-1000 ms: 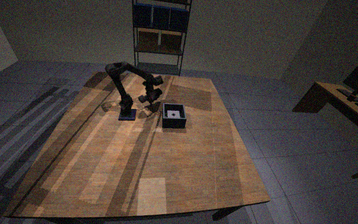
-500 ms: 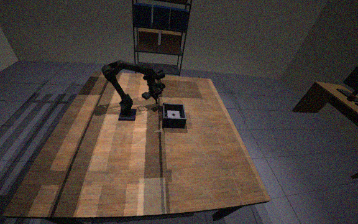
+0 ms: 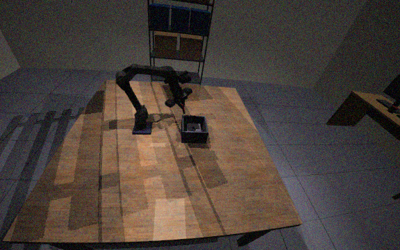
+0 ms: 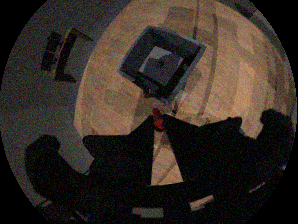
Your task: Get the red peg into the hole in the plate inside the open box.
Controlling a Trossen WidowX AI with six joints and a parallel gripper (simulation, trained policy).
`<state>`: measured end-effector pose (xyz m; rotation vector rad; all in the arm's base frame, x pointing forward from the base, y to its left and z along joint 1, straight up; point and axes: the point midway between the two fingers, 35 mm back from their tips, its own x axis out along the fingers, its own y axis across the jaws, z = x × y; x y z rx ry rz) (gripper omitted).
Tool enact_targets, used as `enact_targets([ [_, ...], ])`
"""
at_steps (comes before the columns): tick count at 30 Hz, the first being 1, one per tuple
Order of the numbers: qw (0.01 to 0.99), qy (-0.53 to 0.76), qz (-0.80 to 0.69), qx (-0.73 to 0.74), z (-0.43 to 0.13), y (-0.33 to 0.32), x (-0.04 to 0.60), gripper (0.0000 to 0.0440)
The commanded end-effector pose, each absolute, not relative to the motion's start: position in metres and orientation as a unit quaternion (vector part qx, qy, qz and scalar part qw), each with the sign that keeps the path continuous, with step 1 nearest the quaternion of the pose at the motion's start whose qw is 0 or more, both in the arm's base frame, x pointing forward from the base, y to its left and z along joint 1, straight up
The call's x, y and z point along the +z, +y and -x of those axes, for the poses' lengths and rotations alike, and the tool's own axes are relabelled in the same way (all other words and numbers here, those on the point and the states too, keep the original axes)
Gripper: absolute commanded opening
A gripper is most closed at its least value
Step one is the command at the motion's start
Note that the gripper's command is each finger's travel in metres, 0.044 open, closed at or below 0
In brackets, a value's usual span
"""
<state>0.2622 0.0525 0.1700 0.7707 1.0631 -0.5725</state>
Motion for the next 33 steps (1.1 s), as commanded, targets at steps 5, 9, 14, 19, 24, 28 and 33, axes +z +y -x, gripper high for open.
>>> enact_targets([
  [5, 0.752, 0.471, -0.356, -0.291, -0.281, 0.021, 0.18, 0.0],
  [9, 0.748, 0.467, -0.359, -0.306, -0.289, 0.006, 0.18, 0.0],
  [14, 0.742, 0.462, -0.364, -0.32, -0.299, -0.011, 0.178, 0.0],
  [19, 0.735, 0.462, -0.369, -0.332, -0.309, -0.026, 0.173, 0.0002],
  [24, 0.727, 0.467, -0.373, -0.339, -0.318, -0.037, 0.165, 0.0007],
  [28, 0.719, 0.475, -0.376, -0.341, -0.324, -0.043, 0.157, 0.001],
  [33, 0.708, 0.489, -0.375, -0.343, -0.331, -0.048, 0.143, 0.0011],
])
